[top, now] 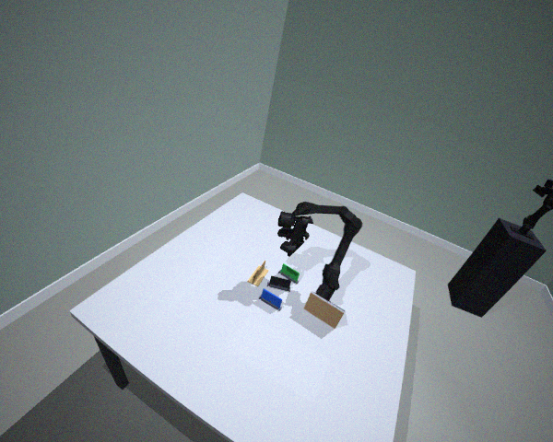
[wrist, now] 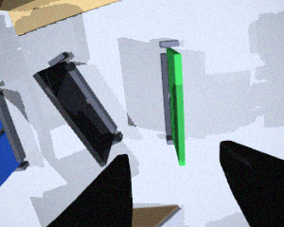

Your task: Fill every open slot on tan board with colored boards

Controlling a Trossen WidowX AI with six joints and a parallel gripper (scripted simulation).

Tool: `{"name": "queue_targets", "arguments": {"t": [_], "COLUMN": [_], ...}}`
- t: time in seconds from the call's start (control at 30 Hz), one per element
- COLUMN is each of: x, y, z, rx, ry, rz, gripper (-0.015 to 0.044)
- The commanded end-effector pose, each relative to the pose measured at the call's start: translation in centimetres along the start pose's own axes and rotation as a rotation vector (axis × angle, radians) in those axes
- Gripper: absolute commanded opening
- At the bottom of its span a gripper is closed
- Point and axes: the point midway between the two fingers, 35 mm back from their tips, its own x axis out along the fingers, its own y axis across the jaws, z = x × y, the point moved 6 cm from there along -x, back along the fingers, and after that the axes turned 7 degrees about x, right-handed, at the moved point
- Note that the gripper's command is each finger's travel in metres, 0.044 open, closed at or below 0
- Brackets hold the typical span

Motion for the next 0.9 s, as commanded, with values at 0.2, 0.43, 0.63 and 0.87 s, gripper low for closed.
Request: {"name": "queue_targets", "arguments": {"t": [0.2,0.43,0.63,0.87], "x": [1.7,6.4,7.8,8.3], "y": [-1.0,-1.6,-1.6,-1.6], "z": [0.4,0.8,0.9,0.9], "rx": [0.025,0.026,0.027,0.027], "ry": [0.006,0.005,0.005,0.005], "rz": [-0.051,-0.056,-0.056,-0.056], "gripper": [0.0189,0.0189,0.0189,0.0189]}}
